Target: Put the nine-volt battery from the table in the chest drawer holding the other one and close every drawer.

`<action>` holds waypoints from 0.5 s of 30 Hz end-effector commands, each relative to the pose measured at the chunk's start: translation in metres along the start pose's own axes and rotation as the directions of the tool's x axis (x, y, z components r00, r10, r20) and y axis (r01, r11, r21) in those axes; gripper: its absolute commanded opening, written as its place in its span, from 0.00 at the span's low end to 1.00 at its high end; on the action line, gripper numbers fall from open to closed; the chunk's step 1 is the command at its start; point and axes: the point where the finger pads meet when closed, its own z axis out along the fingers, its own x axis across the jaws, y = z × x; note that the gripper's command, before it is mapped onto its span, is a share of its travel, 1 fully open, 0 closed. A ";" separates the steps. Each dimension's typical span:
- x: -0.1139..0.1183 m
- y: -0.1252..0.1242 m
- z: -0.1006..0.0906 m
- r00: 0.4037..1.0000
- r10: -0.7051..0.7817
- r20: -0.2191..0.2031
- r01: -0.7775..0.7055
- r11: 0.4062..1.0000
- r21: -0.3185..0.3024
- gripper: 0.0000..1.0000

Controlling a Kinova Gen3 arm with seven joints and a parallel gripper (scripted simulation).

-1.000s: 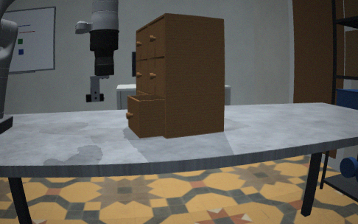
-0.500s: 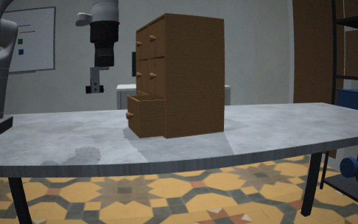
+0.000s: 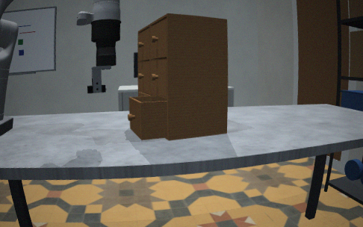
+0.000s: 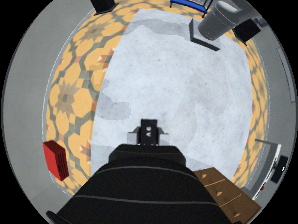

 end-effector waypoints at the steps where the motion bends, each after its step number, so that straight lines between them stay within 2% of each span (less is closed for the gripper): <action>1: -0.001 -0.001 -0.001 1.000 0.002 0.002 -0.002 1.000 -0.002 0.51; 8: -0.001 -0.001 0.000 1.000 0.002 0.000 -0.002 0.999 -0.041 0.51; 15: -0.001 -0.001 0.000 1.000 0.002 0.002 -0.002 0.993 -0.121 0.51</action>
